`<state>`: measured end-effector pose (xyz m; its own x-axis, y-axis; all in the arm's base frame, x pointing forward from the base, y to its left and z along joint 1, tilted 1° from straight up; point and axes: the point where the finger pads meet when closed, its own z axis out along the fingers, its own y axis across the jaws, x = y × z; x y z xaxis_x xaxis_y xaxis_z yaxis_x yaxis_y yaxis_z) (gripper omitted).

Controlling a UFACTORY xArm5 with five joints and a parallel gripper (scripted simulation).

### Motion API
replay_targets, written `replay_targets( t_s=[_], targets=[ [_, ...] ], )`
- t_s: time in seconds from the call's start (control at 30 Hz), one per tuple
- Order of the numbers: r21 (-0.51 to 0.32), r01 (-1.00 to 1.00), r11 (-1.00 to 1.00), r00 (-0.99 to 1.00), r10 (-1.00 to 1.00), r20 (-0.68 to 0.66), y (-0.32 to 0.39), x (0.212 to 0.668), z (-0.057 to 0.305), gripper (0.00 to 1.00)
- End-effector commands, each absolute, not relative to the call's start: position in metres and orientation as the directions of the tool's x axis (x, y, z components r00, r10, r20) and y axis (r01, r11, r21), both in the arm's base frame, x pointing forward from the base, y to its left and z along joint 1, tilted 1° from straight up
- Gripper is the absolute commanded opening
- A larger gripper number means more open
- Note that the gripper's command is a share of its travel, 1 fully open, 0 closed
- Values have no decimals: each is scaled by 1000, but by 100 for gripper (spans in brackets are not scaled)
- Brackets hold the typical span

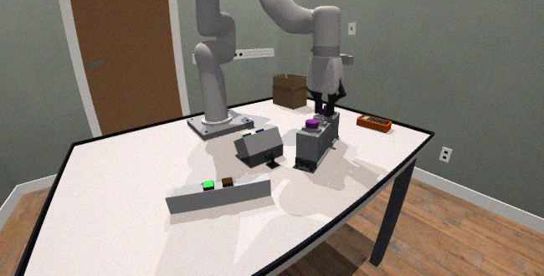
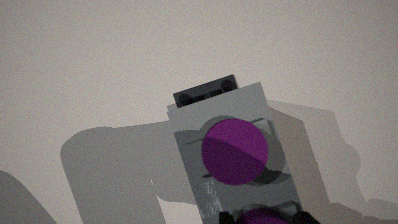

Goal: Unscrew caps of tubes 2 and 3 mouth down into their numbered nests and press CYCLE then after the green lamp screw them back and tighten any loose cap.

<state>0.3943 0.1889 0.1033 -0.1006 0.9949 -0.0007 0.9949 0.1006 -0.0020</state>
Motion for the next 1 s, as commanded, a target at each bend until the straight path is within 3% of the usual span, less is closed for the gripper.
replay_targets(
  t_s=[0.0,0.07,0.2,0.47,0.5,0.9,0.97],
  targets=[
    [6,984,-178,178,984,-5,189,396,104,0],
    [6,984,-178,178,984,-5,189,396,104,0],
    [7,931,-366,366,931,-5,189,396,104,0],
    [7,931,-366,366,931,-5,189,396,104,0],
    [7,931,-366,366,931,-5,189,396,104,46],
    [7,931,-366,366,931,-5,189,396,104,46],
    [6,978,-207,207,978,-6,189,396,105,46]
  ],
)
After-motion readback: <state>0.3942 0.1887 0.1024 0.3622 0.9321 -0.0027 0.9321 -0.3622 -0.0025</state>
